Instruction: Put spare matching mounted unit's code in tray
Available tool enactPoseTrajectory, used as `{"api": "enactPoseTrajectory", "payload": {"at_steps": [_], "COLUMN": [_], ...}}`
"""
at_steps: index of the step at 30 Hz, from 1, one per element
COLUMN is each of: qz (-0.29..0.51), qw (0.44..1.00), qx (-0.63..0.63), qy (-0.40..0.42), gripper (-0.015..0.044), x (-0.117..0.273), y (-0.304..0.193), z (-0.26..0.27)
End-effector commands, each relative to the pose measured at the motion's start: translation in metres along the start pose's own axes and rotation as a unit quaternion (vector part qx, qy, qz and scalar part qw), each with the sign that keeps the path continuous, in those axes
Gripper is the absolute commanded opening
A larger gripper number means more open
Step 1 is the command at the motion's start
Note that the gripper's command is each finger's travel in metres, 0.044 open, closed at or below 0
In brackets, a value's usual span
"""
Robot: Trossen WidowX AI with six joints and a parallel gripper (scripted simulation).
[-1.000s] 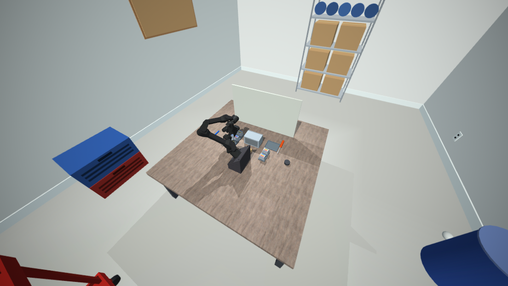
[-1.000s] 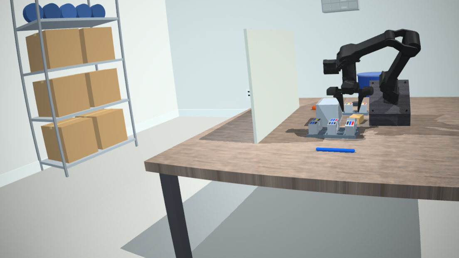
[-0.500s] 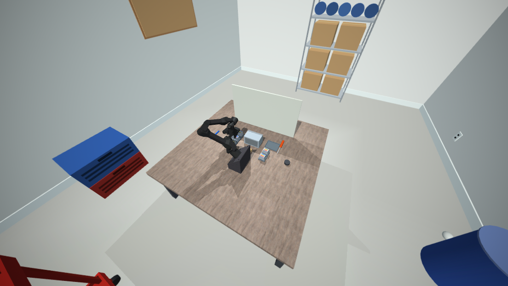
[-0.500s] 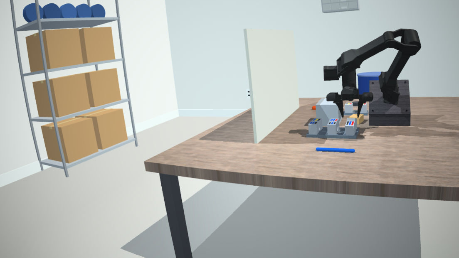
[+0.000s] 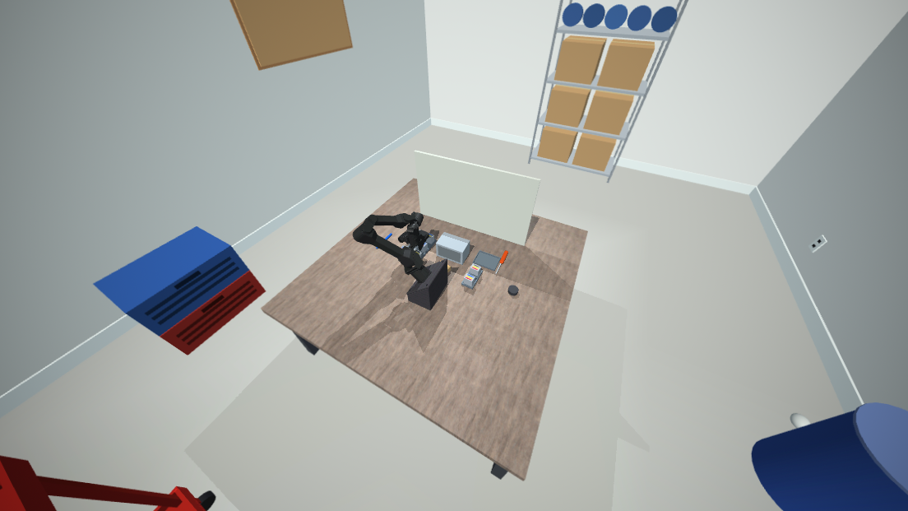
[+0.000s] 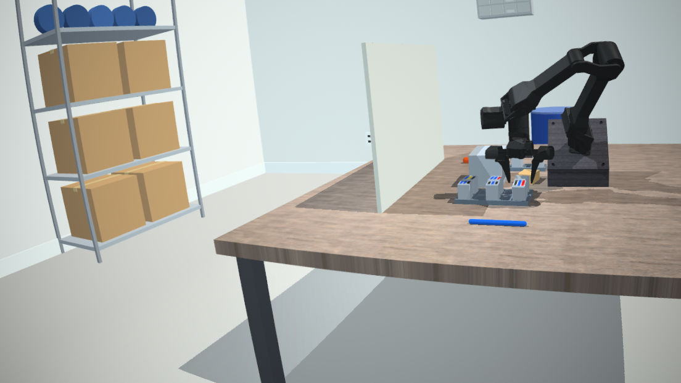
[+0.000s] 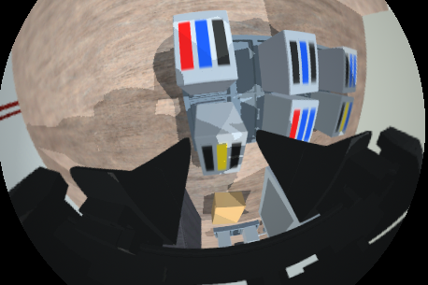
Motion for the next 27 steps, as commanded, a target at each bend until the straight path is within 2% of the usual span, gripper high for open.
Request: {"api": "enactPoseTrajectory", "payload": {"at_steps": [1,17,23,27], "qz": [0.000,-0.004,-0.005,-0.005], "qw": [1.000,1.000,1.000,1.000], "qx": [-0.001,-0.002,-0.001,-0.001], "qy": [0.001,0.002,0.003,0.003], "gripper": [0.0300,0.0300,0.0142,0.0116], "x": [-0.008,-0.021,-0.020,-0.020], "y": [-0.001,0.000,0.000,0.000], "z": [0.001,0.004,0.004,0.004]}}
Point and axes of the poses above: the point midway between the two fingers, 35 mm back from their tips, its own x axis back along the fingers, its own z axis across the jaws, y = z × x, the point moved 5 cm from there along x, back along the fingers, and after that the axes turned 13 degrees about -x, right-handed, at the moved point
